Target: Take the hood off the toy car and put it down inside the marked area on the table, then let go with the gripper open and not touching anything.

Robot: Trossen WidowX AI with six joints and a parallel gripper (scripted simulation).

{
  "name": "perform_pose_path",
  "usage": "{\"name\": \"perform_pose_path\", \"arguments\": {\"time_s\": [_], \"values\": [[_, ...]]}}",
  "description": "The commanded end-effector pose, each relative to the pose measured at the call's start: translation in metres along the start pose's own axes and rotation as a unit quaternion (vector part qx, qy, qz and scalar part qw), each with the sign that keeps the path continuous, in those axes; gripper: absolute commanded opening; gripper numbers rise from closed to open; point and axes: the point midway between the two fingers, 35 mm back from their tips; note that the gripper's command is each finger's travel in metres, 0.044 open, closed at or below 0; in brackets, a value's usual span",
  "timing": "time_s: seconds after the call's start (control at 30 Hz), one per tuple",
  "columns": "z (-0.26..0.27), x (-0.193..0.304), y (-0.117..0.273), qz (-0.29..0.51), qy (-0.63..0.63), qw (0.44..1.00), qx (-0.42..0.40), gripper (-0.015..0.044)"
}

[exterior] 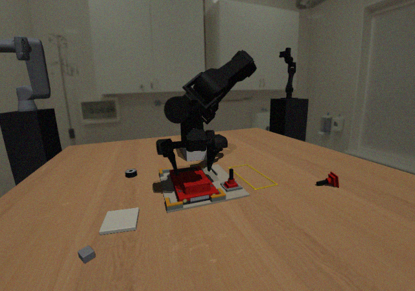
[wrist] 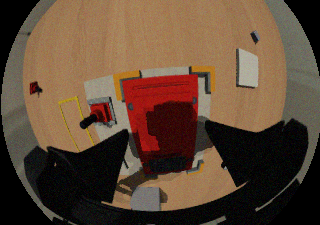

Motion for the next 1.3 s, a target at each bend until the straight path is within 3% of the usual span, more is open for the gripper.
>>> {"name": "perform_pose_path", "arguments": {"time_s": [0.0, 1.27], "values": [[0.002, 0.002, -0.007, 0.003, -0.004, 1.000, -0.005, 0.0440], [0.002, 0.002, -0.023, 0.003, -0.004, 1.000, -0.006, 0.0440]]}}
Point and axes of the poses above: the point midway between the two fingers, 35 mm back from their tips, its own y axis back along the fingers, its own z axis across the jaws, x = y × z, and after that the axes turned 15 degrees about y, right-handed
